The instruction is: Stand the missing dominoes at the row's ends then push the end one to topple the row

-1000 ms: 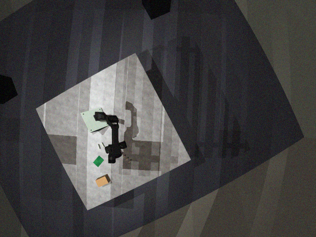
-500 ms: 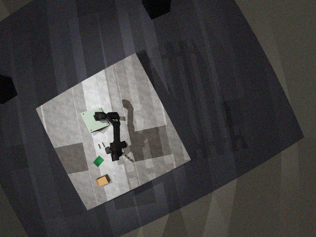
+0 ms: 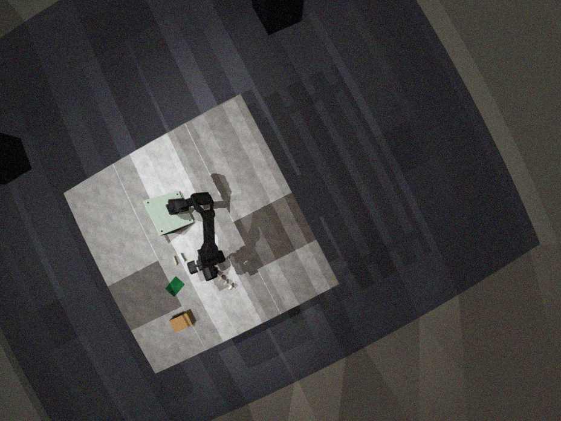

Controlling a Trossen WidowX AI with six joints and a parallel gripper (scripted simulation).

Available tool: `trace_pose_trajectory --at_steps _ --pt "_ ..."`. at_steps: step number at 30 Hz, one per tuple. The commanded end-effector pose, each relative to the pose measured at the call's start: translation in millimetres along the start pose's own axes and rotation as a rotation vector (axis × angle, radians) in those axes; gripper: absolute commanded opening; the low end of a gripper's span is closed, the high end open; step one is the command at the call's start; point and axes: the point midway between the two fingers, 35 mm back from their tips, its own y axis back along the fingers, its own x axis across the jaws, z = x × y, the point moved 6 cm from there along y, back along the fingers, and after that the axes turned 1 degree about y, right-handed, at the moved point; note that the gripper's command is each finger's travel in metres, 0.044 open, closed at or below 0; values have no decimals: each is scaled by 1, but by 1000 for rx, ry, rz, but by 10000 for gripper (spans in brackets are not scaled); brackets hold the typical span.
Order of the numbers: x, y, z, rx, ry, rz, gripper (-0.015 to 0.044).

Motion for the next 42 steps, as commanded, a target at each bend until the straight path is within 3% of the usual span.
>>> trace_pose_trajectory --at_steps 1,23,42 --pt "1 -4 -2 -60 1 -43 107" --pt "10 -23 -13 -403 -55 -153 107" --pt "24 -25 -35 -739 -122 -136 107"
